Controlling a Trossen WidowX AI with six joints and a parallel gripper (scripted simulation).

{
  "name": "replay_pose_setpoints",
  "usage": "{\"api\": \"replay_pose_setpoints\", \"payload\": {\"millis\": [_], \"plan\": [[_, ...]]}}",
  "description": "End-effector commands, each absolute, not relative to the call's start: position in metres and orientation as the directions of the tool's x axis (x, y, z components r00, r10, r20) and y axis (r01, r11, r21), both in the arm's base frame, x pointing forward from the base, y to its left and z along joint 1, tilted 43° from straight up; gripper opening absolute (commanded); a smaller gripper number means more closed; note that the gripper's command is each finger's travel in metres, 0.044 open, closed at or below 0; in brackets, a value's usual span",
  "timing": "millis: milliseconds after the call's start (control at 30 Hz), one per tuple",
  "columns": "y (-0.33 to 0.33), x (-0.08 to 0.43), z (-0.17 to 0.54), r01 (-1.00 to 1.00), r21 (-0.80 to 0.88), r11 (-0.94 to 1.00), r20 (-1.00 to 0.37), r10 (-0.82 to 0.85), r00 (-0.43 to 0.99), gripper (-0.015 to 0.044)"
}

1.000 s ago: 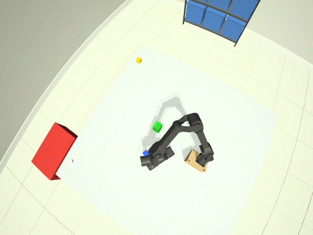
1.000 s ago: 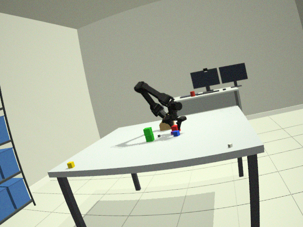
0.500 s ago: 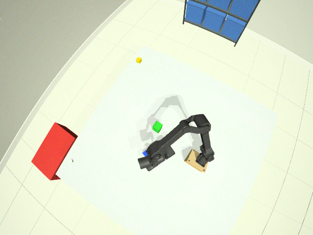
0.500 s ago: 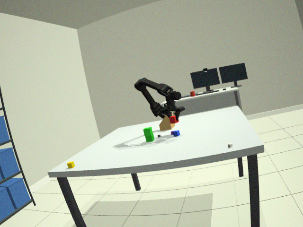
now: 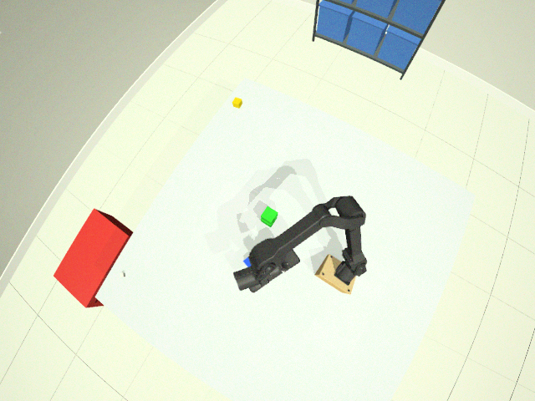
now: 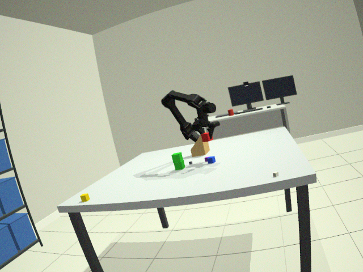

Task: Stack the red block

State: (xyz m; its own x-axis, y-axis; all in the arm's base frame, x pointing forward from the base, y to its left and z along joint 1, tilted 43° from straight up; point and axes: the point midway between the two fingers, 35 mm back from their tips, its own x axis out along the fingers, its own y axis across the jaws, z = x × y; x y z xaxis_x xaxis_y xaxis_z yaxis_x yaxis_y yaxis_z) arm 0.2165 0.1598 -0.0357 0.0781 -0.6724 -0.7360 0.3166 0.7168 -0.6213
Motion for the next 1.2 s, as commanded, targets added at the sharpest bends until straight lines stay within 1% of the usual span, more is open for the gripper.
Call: {"api": "replay_pose_setpoints", "payload": {"millis": [0, 367, 767, 967, 1167], "plan": [[0.16, 0.225, -0.03, 0.319, -0.613, 0.722, -0.743, -0.665, 0.077, 0.0], [0.13, 0.286, 0.01, 0.306, -0.602, 0.737, -0.757, -0.649, 0.075, 0.0], [0.082, 0.337, 0.056, 0.32, -0.604, 0.73, -0.749, -0.657, 0.082, 0.0], [0.053, 0.354, 0.08, 0.324, -0.619, 0.715, -0.734, -0.674, 0.082, 0.0], [0.053, 0.354, 0.085, 0.325, -0.621, 0.713, -0.733, -0.676, 0.082, 0.0]]}}
